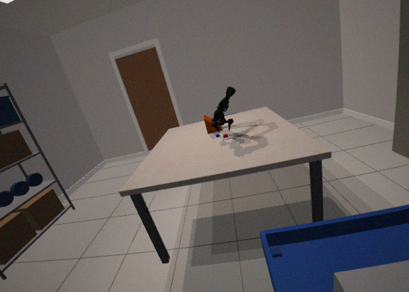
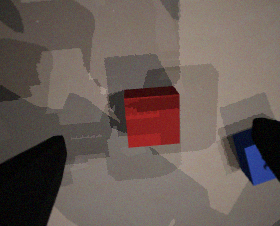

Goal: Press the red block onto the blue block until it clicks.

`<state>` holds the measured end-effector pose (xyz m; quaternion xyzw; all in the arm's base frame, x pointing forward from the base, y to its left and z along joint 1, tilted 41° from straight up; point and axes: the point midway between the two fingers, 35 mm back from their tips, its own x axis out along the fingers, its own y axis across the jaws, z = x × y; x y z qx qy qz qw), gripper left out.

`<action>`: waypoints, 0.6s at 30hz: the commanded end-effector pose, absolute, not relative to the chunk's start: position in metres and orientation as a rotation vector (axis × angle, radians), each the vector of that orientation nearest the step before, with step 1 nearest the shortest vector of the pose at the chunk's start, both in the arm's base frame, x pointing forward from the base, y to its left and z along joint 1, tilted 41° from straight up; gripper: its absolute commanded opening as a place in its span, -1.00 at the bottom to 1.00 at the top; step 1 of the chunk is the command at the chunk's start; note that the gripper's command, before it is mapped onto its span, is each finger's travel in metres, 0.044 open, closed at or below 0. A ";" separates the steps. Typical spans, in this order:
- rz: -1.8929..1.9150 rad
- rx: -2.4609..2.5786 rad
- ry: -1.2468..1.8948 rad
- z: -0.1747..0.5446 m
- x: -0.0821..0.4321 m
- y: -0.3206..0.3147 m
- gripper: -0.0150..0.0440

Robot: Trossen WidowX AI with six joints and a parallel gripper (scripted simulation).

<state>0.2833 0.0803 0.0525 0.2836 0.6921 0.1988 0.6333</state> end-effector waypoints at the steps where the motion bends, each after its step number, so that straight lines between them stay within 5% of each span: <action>1: 0.459 0.655 1.598 0.043 0.278 0.091 1.00; 18: 0.459 0.655 1.598 0.026 0.277 0.104 1.00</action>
